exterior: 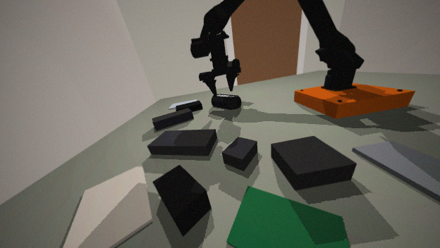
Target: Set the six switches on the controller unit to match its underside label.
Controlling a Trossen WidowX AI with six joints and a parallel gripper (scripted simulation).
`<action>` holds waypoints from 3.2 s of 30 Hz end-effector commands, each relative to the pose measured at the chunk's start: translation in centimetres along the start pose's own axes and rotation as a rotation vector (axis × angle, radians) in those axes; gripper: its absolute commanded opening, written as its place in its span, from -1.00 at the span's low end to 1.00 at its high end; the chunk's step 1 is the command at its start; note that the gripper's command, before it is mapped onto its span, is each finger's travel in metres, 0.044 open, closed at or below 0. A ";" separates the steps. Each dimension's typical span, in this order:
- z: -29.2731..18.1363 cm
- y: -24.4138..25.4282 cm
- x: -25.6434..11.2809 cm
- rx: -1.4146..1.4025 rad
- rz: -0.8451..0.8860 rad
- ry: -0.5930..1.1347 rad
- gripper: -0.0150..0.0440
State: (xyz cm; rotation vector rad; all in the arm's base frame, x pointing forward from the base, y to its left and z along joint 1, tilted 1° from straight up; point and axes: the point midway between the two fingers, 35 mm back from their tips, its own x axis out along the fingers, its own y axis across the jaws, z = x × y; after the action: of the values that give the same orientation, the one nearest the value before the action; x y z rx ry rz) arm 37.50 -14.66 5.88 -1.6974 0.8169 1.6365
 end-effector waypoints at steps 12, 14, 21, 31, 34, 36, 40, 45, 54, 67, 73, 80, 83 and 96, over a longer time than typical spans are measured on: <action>-0.3 0.9 -0.8 0.379 -0.083 -0.015 0.47; -0.5 1.4 -1.4 0.594 -0.130 -0.035 0.29; -1.1 3.2 -3.4 1.329 -0.280 -0.167 -0.33; -1.2 3.6 -3.8 1.480 -0.307 -0.208 -0.49; -1.2 3.6 -3.8 1.480 -0.307 -0.208 -0.49; -1.2 3.6 -3.8 1.480 -0.307 -0.208 -0.49; -1.2 3.6 -3.8 1.480 -0.307 -0.208 -0.49; -1.2 3.6 -3.8 1.480 -0.307 -0.208 -0.49; -2.1 3.0 -3.7 1.239 -0.264 -0.143 -0.05; -5.3 -0.1 -2.6 -0.008 0.004 -0.007 1.00; -5.3 -0.1 -2.5 -0.025 0.007 -0.008 1.00; -5.3 -0.1 -2.5 -0.025 0.007 -0.008 1.00; -5.3 -0.1 -2.3 -0.025 0.007 -0.007 1.00; -5.4 -0.2 -0.2 -0.025 0.006 -0.006 1.00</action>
State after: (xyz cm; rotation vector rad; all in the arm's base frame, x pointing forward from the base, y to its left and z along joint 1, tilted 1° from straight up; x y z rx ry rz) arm 41.03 -18.83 6.79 -1.7076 0.7987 1.6532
